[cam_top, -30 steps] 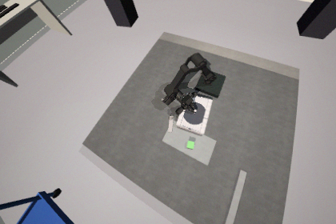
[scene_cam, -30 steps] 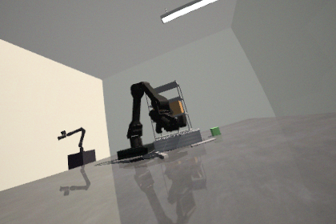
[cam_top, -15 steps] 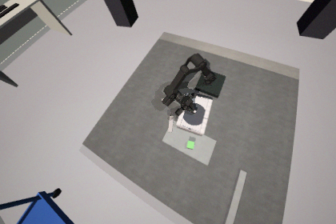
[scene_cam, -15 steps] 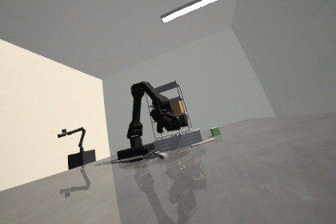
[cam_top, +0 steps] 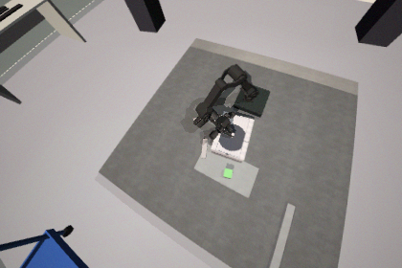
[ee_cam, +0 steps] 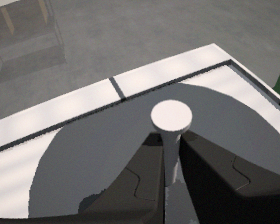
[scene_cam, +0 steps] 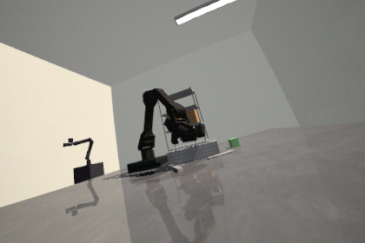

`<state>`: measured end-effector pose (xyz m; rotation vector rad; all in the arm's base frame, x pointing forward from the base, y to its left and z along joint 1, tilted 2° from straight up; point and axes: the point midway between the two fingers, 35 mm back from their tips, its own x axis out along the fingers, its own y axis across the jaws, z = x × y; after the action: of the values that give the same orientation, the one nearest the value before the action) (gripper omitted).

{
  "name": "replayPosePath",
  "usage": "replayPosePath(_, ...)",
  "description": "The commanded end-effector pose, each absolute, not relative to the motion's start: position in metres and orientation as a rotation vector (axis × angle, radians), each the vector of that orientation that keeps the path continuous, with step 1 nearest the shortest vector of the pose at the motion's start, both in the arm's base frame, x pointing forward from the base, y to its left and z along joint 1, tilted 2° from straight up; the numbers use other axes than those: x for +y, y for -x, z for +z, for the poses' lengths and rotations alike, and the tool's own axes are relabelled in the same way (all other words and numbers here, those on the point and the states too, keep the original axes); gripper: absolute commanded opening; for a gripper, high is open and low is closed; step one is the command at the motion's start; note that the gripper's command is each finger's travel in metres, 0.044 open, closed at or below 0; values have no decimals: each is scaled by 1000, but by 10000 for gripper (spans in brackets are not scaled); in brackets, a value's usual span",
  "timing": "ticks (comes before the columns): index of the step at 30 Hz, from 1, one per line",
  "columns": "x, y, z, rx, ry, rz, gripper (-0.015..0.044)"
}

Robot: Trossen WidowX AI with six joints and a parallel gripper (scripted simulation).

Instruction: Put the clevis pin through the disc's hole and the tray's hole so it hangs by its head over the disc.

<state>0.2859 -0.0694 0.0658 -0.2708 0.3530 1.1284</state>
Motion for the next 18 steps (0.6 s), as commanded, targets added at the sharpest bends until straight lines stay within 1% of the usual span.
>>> replayPosePath(1,-69,-286,66,353,271,1128,0)
replayPosePath(18,-70,-287,64,353,267,1126,0)
